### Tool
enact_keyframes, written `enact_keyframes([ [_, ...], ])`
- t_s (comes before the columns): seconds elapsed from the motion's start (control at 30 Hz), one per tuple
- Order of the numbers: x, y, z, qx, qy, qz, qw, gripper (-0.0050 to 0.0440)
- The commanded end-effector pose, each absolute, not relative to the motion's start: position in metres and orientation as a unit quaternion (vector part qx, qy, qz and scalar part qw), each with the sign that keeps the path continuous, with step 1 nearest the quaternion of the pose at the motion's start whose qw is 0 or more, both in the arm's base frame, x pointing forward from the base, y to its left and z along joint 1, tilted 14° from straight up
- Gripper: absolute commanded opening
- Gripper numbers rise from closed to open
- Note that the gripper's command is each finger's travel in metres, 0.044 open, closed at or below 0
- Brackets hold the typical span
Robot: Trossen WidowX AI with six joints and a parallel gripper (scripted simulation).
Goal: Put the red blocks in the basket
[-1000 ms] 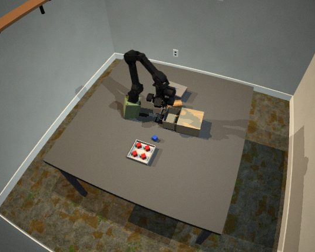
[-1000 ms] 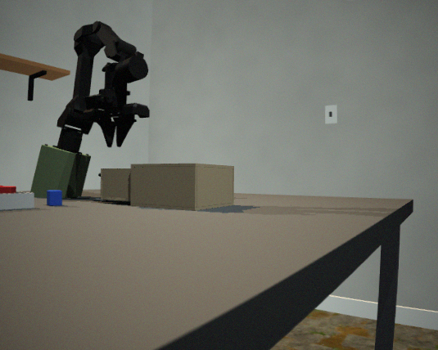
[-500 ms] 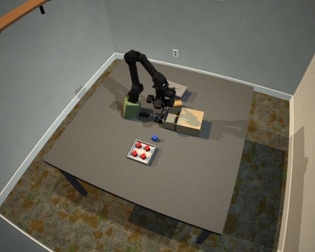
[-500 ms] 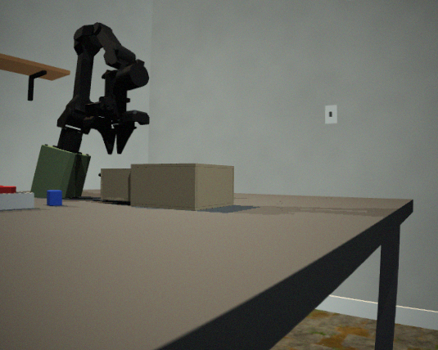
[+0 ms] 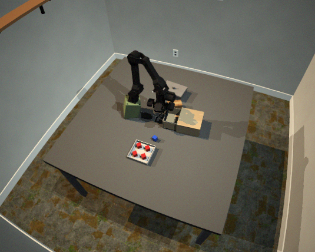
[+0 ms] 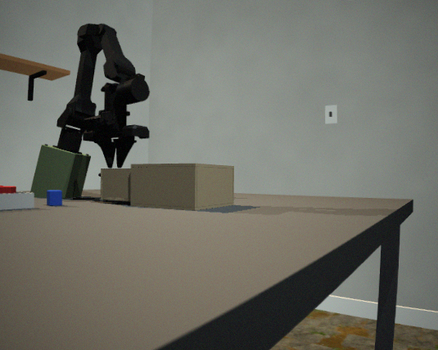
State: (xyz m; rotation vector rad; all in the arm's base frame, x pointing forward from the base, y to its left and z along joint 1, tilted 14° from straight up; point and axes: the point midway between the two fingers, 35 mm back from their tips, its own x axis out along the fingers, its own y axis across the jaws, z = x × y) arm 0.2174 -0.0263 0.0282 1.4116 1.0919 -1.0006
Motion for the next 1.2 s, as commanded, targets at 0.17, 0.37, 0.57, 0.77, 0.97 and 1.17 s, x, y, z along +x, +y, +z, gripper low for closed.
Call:
enact_keyframes([
  [0.17, 0.220, -0.023, 0.004, 0.587, 0.458, -0.422, 0.518, 0.0148],
  [0.37, 0.223, -0.022, -0.007, 0.587, 0.458, -0.422, 0.518, 0.0148],
  [0.57, 0.223, -0.022, -0.009, 0.587, 0.458, -0.422, 0.518, 0.0000],
  [0.77, 0.223, -0.022, -0.009, 0.587, 0.458, -0.422, 0.518, 0.0000],
  [0.97, 0.223, -0.022, -0.009, 0.587, 0.458, -0.422, 0.518, 0.0000],
  [1.17, 0.226, -0.022, -0.008, 0.587, 0.458, -0.422, 0.518, 0.0000],
])
